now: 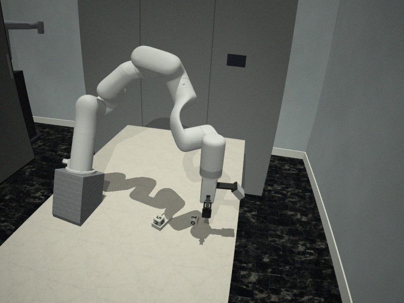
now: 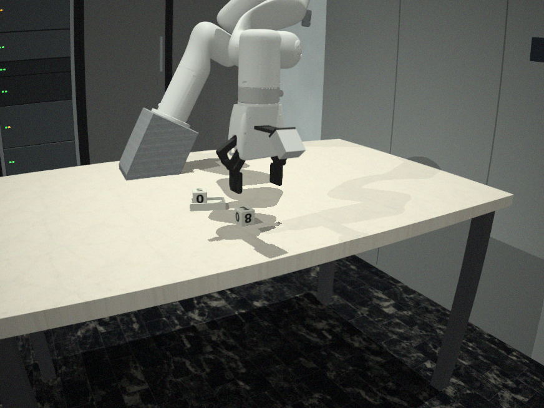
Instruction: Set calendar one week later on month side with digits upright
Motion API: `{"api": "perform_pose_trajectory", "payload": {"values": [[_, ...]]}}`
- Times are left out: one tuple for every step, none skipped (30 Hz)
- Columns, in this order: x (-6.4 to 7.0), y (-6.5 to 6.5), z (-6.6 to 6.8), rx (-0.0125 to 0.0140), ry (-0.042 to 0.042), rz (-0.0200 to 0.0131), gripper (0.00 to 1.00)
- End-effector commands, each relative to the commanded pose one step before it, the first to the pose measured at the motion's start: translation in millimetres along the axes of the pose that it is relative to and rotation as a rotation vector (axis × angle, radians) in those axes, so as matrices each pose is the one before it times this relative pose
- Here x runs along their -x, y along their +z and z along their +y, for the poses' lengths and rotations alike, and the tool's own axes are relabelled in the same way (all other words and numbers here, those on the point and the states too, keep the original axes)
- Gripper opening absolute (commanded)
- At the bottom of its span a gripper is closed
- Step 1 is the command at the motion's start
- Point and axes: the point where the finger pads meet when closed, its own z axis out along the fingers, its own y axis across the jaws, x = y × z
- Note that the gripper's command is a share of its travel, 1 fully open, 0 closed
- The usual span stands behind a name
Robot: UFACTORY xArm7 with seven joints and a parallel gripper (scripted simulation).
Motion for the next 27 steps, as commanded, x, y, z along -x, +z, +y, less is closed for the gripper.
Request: {"api": "perform_pose_trajectory", "payload": {"values": [[3.87,-3.02,4.18,-0.00083,-0.12503,0.00791,1.0],[1.46,-0.18,0.56,-0.00058,-0.0318,0.00037,1.0],[1.58,-0.19,0.54,-0.0006,-0.03415,0.00041,1.0],[1.7,-0.21,0.5,-0.00062,-0.03651,0.00045,1.0],[1.06,-0.13,0.26,-0.00037,-0.02247,0.00028,1.0],[0.78,-0.09,0.17,-0.00026,-0.0164,0.00021,1.0],[1.59,-0.19,0.31,-0.00052,-0.03349,0.00043,1.0],[0.37,-0.04,0.06,-0.00012,-0.00773,0.0001,1.0],[2.07,-0.24,0.29,-0.00063,-0.04356,0.00058,1.0],[1.23,-0.14,0.1,-0.00036,-0.0258,0.00035,1.0],[0.0,0.0,0.0,0.0,0.0,0.0,1.0],[0.0,0.0,0.0,0.0,0.0,0.0,1.0],[0.96,-0.11,0.05,-0.00027,-0.02007,0.00028,1.0],[2.29,-0.27,0.06,-0.00061,-0.04815,0.00067,1.0],[2.3,-0.27,-0.08,-0.00058,-0.04883,0.00069,1.0],[0.07,-0.01,-0.01,-0.00002,-0.00158,0.00002,1.0],[1.92,-0.22,-0.19,-0.00045,-0.0411,0.00058,1.0],[0.53,-0.06,-0.08,-0.00012,-0.01151,0.00016,1.0],[1.74,-0.21,-0.28,-0.00037,-0.03765,0.00054,1.0],[0.78,-0.09,-0.16,-0.00016,-0.01712,0.00025,1.0],[1.53,-0.18,-0.36,-0.0003,-0.03376,0.00048,1.0],[1.03,-0.13,-0.29,-0.00019,-0.02311,0.00033,1.0],[1.22,-0.15,-0.38,-0.00022,-0.02761,0.0004,1.0],[1.15,-0.14,-0.4,-0.0002,-0.02642,0.00038,1.0],[0.21,-0.03,-0.08,-0.00004,-0.00489,0.00007,1.0],[2.03,-0.26,-0.8,-0.00032,-0.04757,0.00067,1.0],[0.56,-0.07,-0.25,-0.00008,-0.01333,0.00019,1.0]]}}
